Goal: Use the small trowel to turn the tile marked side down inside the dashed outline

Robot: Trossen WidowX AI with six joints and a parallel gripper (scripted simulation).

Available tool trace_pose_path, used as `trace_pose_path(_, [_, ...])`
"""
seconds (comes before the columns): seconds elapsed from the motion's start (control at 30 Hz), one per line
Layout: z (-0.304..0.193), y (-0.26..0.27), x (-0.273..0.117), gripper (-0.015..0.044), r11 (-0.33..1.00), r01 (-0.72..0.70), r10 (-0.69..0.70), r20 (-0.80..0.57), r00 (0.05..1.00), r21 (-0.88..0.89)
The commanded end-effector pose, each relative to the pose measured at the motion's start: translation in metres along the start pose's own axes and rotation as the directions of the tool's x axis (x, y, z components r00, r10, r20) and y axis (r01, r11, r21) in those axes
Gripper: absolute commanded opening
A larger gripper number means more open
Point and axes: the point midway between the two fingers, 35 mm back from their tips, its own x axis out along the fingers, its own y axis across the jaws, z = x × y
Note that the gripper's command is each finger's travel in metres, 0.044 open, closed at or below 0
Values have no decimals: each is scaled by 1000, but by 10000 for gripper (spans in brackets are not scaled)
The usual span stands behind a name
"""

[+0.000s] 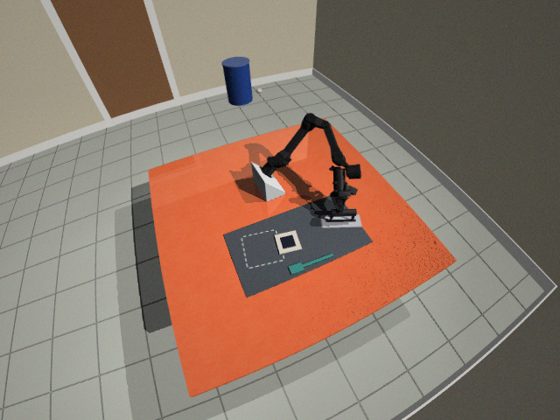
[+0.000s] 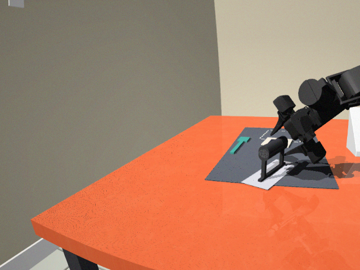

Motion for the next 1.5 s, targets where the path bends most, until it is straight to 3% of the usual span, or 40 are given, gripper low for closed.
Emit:
trace_pose_path(0.0, [0,1,8,300,1000,1,-1,-4,1000,-8])
trace_pose_path(0.63, [-2,1,36,300,1000,1,-1,-3,1000,-8])
trace_pose_path(0.83, [-2,1,36,142,1000,1,-1,-3,1000,-8])
trace_pose_path(1.47, [-2,1,36,16,1000,1,-1,-3,1000,-8])
